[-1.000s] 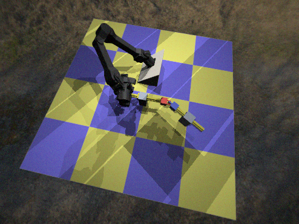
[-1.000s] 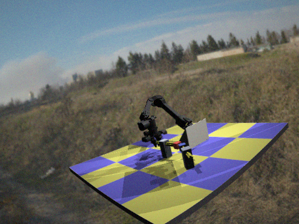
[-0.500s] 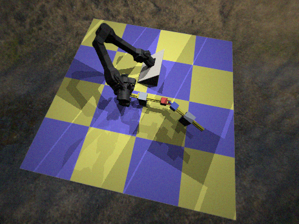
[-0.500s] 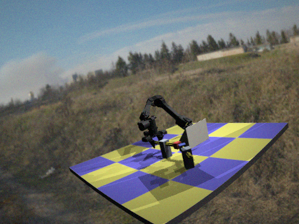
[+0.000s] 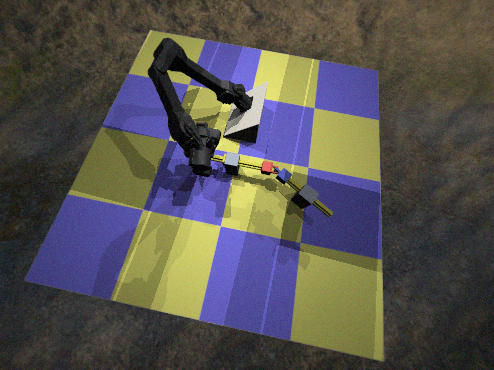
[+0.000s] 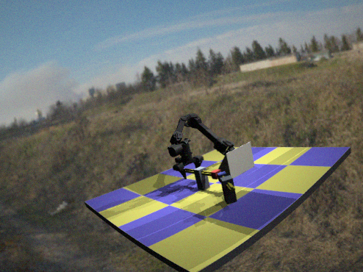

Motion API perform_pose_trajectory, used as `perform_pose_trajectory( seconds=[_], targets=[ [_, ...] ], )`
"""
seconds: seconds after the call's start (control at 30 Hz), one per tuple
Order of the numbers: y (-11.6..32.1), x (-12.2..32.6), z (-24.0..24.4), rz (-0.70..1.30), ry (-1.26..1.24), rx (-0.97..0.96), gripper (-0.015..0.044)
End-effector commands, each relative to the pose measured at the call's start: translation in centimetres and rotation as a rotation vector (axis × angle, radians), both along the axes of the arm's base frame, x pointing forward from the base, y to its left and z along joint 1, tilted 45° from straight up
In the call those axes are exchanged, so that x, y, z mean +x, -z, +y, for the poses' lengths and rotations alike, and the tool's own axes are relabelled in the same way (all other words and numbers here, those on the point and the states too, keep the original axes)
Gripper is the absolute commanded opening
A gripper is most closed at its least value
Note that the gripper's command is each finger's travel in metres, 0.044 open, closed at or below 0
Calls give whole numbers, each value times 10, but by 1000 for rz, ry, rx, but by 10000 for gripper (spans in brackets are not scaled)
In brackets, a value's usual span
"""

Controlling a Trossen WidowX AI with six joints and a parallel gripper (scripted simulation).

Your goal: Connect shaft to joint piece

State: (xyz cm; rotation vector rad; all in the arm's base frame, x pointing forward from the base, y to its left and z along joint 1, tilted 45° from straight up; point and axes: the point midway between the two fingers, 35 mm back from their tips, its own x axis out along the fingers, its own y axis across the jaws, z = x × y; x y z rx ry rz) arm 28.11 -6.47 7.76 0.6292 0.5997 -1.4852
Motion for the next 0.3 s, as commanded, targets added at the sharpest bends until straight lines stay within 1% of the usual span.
perform_pose_trajectory(
  seconds=[0.0,0.1,0.27],
  targets=[
    [-2,0,2,0,-1,1,440],
    [-19,0,19,0,-2,5,440],
    [-27,-1,27,1,-3,4,440]
  ],
)
